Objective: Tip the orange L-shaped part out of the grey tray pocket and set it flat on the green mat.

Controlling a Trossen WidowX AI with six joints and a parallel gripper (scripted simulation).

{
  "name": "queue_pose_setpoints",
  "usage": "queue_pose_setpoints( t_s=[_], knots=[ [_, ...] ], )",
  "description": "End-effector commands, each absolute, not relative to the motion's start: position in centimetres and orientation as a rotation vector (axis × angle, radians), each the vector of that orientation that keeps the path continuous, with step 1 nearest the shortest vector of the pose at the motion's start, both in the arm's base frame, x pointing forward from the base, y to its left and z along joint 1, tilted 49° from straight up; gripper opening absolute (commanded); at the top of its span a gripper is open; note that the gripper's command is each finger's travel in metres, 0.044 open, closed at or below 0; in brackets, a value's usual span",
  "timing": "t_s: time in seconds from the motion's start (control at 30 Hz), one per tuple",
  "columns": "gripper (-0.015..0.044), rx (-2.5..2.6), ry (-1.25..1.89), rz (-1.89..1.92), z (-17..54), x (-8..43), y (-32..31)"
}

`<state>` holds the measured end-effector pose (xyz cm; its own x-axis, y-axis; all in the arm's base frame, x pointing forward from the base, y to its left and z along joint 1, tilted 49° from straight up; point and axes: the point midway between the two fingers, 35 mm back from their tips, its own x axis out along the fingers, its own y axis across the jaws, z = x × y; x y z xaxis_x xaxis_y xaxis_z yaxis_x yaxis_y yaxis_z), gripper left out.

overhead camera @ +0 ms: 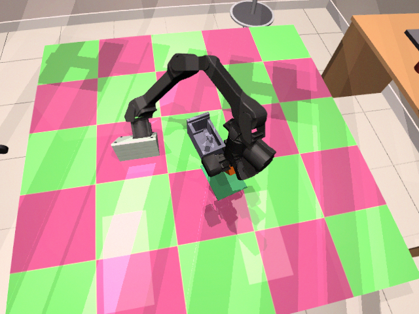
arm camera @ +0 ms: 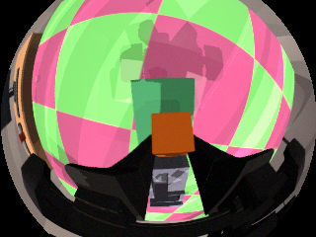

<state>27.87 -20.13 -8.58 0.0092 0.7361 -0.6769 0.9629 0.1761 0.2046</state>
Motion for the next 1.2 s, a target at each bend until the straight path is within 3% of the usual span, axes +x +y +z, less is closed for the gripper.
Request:
queue_pose_setpoints(
  t_s=[0.0, 1.1, 1.17],
  knots=[
    [0.0, 1.616, 1.773, -0.427, -8.9, 27.9, -19.7],
    [0.0, 1.611, 1.777, -0.424, -11.3, 27.9, -17.0],
    [0.0053, 1.611, 1.777, -0.424, -11.3, 27.9, -17.0]
  ],
)
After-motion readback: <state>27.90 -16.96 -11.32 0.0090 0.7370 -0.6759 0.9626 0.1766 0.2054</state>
